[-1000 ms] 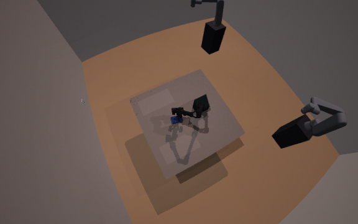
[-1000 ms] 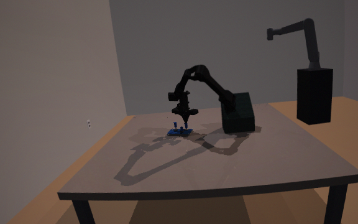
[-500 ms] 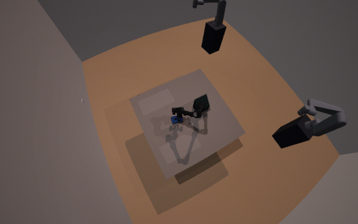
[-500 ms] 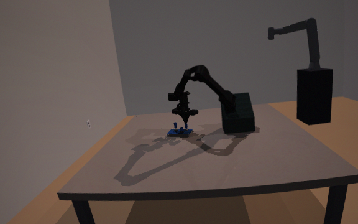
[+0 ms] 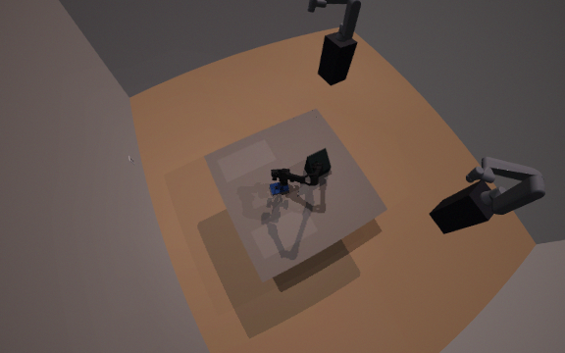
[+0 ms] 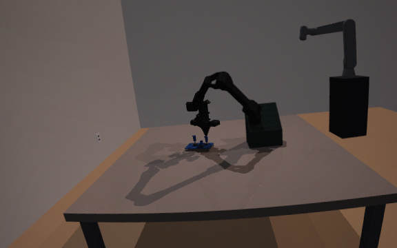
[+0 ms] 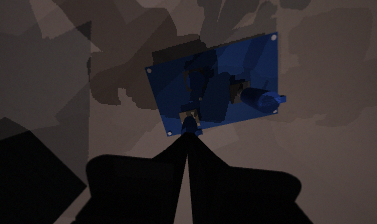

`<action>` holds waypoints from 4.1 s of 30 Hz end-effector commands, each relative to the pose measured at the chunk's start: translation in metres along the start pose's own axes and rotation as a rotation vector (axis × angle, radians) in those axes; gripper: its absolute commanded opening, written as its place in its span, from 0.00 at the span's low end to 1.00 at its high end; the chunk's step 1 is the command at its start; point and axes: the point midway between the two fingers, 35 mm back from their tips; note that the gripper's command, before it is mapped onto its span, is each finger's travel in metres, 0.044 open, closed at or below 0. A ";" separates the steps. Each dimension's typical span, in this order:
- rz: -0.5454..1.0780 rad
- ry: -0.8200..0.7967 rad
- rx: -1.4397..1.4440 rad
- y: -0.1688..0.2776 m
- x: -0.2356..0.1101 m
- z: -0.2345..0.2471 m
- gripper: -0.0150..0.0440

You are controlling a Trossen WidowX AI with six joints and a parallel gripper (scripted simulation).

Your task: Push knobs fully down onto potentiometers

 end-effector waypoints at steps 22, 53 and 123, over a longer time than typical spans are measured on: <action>0.026 0.037 -0.139 -0.012 -0.018 -0.015 0.25; 0.013 0.006 -1.198 -0.038 -0.049 -0.053 0.25; 0.005 0.003 -1.419 -0.043 -0.010 -0.060 0.25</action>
Point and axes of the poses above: the point midway between the two fingers, 35 mm back from their tips, its own x axis out along the fingers, its own z axis across the jaws, y = z × x, and after that the axes turned 1 degree about -x, right-handed
